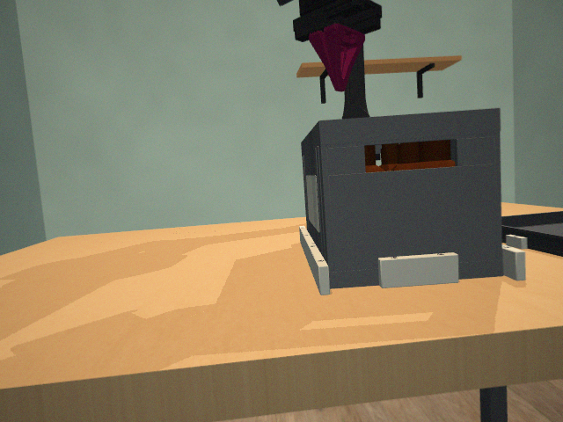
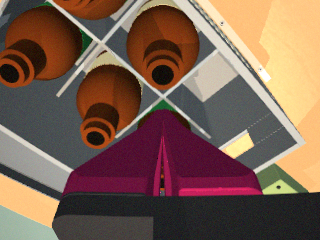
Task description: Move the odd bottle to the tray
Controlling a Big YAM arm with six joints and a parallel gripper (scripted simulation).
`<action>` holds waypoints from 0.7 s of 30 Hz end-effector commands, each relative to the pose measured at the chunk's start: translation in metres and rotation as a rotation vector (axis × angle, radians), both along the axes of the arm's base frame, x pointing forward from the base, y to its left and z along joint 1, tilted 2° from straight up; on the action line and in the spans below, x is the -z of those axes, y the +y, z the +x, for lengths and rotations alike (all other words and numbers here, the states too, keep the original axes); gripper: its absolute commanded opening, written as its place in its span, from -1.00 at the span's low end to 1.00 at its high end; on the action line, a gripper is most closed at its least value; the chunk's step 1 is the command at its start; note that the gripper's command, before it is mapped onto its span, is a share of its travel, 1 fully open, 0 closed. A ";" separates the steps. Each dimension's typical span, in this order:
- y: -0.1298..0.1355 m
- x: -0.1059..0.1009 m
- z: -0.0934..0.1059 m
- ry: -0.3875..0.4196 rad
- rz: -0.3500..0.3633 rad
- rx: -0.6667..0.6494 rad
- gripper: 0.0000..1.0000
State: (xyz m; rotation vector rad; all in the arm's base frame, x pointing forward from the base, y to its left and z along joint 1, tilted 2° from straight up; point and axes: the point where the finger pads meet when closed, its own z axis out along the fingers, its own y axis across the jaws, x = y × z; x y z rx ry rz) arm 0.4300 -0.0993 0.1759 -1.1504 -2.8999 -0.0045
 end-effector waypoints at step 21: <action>0.002 0.003 -0.001 -0.003 0.002 -0.014 0.21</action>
